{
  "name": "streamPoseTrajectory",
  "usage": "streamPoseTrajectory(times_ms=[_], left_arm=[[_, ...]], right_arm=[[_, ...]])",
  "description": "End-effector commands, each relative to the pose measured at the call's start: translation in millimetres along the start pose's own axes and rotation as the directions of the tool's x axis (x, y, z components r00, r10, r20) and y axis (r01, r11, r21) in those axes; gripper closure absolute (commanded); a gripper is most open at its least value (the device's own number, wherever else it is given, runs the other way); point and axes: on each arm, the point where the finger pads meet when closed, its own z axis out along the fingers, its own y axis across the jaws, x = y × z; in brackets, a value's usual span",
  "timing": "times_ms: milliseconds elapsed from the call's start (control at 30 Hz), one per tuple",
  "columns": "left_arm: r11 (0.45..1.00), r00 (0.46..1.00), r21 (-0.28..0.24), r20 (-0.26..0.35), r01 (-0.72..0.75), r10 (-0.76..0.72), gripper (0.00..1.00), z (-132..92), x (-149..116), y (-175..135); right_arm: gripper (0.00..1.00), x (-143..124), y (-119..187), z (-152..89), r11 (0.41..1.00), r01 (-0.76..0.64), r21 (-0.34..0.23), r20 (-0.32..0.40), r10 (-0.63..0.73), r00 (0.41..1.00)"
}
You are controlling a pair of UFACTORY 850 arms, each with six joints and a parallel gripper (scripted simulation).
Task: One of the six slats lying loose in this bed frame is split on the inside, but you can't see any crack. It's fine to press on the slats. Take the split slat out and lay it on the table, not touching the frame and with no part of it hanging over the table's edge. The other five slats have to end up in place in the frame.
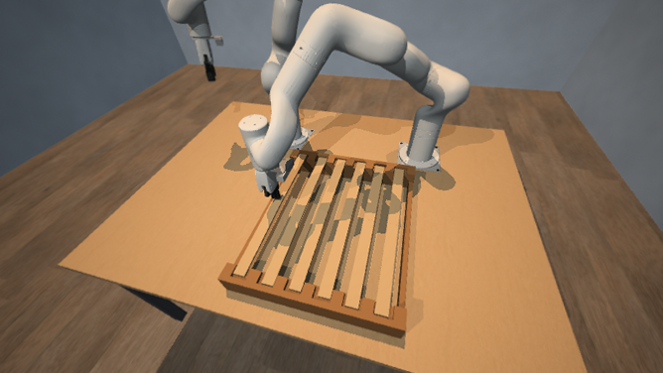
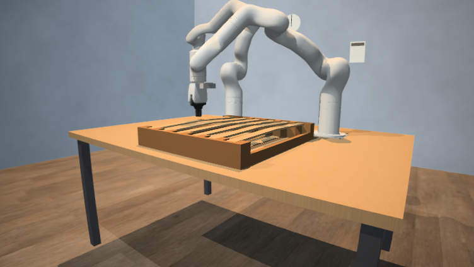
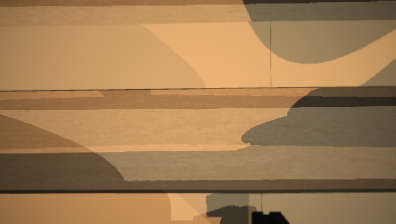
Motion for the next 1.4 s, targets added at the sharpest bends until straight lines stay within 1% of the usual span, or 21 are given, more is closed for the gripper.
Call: streamPoseTrajectory(times_ms=[0,1367], left_arm=[[1.0,1.0,-0.001,0.001,0.0,0.0,1.0,0.2,-0.6,-0.1],[1.0,1.0,-0.001,0.001,0.0,0.0,1.0,4.1,-0.9,0.3]], right_arm=[[0.0,-0.6,-0.1,-0.7,1.0,0.0,0.001,0.002,0.0,1.0],[0.0,-0.6,-0.1,-0.7,1.0,0.0,0.001,0.002,0.0,1.0]])
